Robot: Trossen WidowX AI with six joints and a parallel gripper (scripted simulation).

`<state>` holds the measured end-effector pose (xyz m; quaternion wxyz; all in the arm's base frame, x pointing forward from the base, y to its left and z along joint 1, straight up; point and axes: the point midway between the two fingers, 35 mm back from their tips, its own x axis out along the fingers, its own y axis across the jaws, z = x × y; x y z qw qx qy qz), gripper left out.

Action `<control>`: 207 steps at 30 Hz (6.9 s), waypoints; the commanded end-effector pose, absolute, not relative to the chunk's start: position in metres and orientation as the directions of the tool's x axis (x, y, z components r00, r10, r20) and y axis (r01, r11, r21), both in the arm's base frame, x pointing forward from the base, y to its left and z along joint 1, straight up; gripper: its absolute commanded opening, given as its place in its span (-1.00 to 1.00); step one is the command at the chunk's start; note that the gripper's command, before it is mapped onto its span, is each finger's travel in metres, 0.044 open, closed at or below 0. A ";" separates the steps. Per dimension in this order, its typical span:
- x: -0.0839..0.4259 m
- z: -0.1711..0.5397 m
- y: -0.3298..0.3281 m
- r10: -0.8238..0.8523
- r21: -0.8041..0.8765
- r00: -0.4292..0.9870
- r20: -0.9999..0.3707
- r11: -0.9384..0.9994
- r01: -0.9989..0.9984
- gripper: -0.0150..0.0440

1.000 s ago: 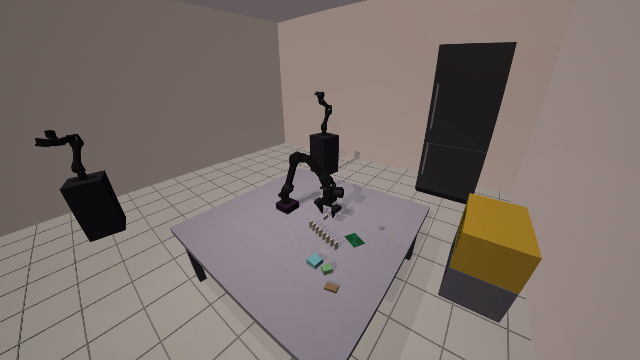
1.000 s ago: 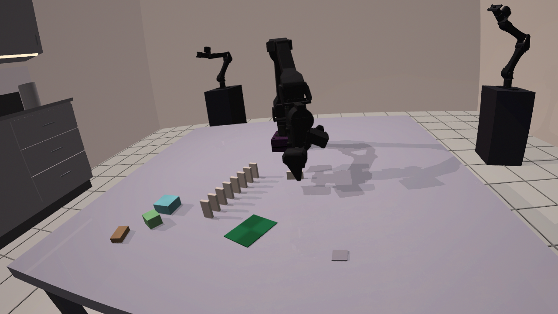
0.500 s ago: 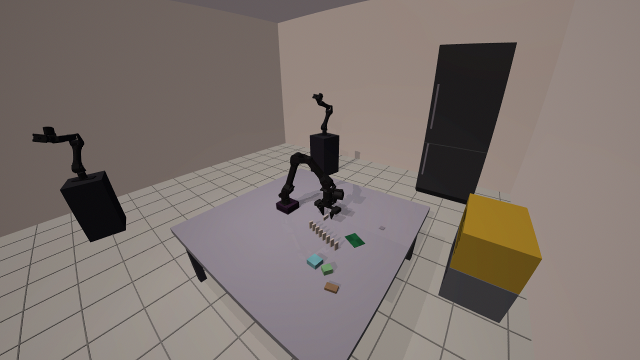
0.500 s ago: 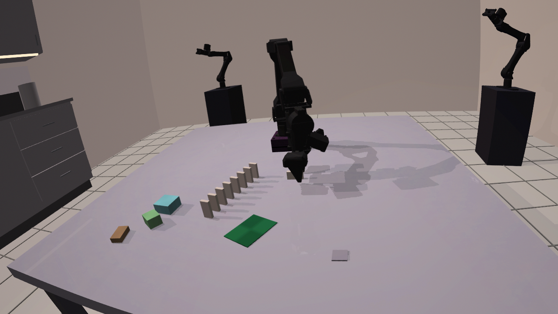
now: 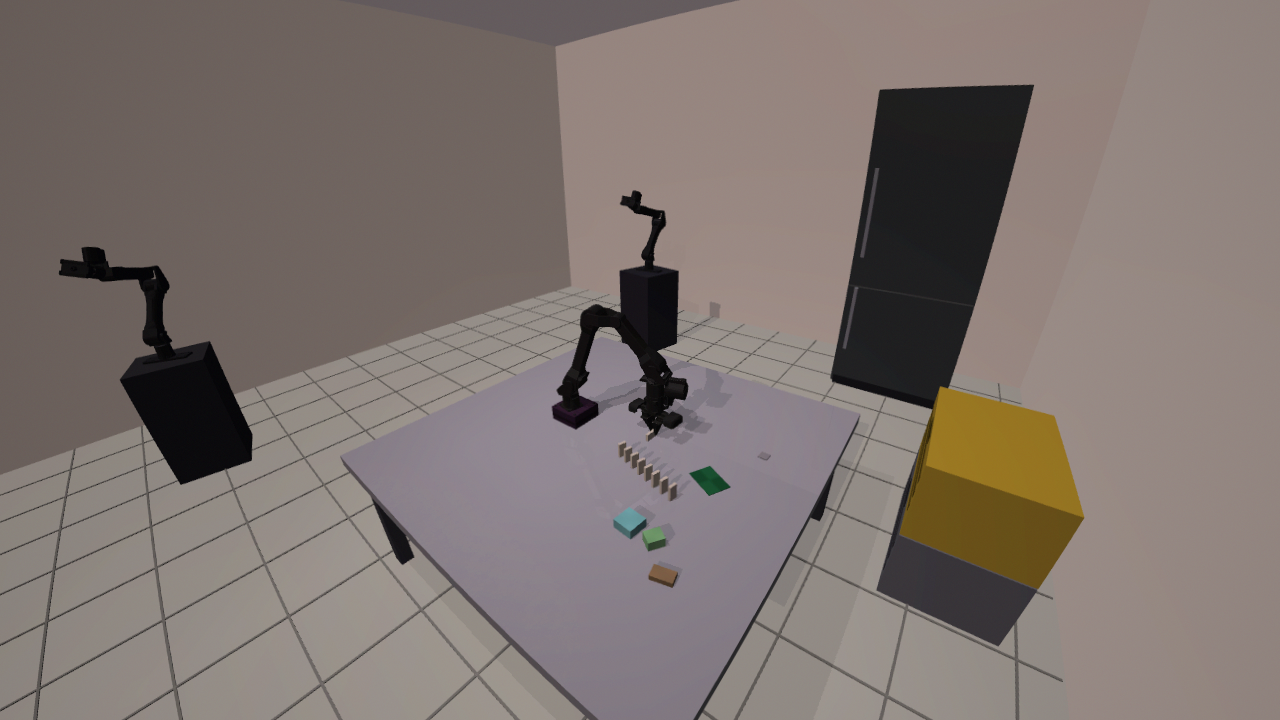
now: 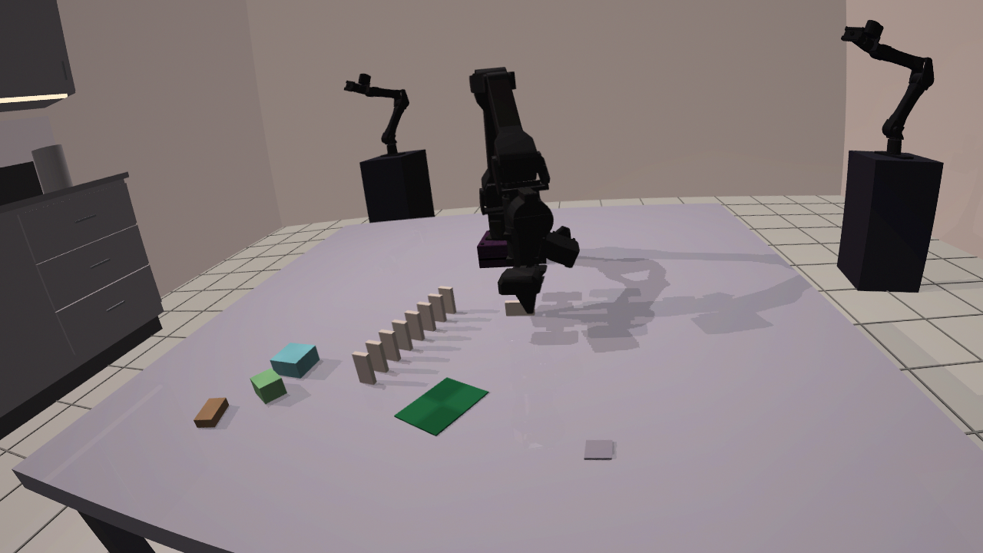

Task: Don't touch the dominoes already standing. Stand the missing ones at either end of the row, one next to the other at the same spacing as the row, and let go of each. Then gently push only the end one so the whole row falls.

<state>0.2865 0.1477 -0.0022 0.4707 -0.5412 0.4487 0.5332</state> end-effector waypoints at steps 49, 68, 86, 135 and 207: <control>0.256 0.157 0.276 0.031 0.033 0.026 -0.999 0.996 0.084 -0.41; 0.256 0.156 0.278 0.031 0.034 0.026 -0.999 0.993 0.116 -0.41; 0.296 0.117 0.324 0.090 0.052 0.383 -0.919 0.993 -0.108 -0.41; 0.288 0.110 0.364 0.127 -0.094 0.967 -0.223 0.984 -0.151 -0.41; 0.228 0.031 0.288 -0.120 -0.031 0.993 -0.015 0.992 0.119 -0.41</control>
